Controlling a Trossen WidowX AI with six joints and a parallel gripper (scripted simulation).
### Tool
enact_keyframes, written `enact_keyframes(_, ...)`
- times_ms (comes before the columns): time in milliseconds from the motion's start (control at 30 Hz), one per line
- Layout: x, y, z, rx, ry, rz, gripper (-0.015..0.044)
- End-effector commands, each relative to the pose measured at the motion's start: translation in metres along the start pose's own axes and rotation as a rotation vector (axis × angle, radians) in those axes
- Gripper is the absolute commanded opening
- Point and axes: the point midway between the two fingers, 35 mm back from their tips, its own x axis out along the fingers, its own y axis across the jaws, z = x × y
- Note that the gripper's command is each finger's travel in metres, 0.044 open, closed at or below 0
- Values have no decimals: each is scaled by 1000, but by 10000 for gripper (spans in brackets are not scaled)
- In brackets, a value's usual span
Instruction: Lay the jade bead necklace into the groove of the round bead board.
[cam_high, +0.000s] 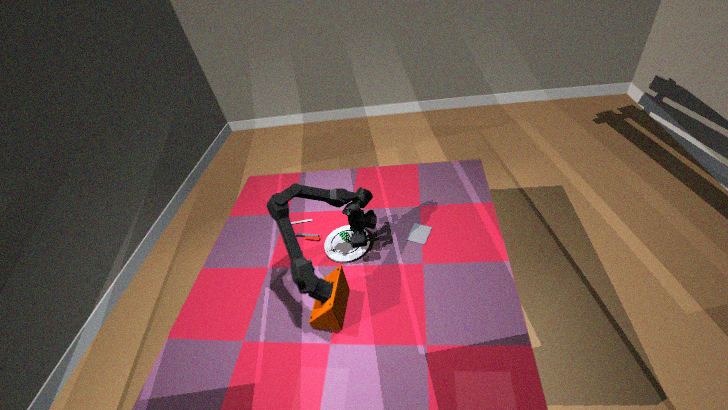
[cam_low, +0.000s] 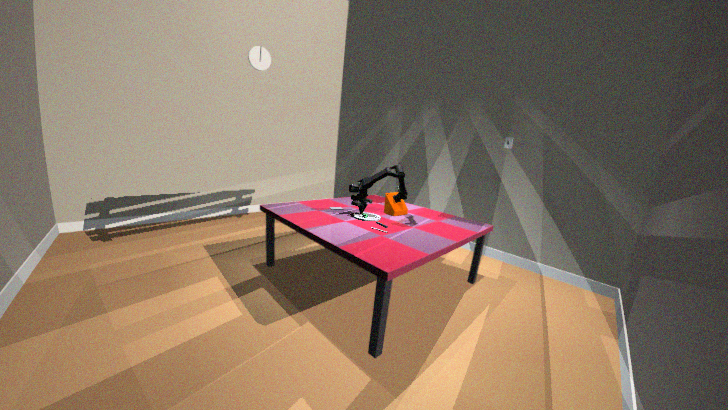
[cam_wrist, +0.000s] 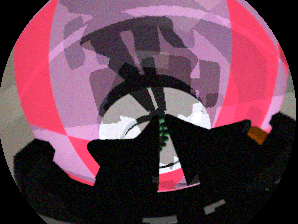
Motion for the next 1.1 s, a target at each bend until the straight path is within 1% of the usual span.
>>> enact_keyframes(0,-1,0,0,-1,-1,1,0)
enact_keyframes(800,-1,0,0,-1,-1,1,0)
enact_keyframes(1067,-8,-1,0,5,3,2,0)
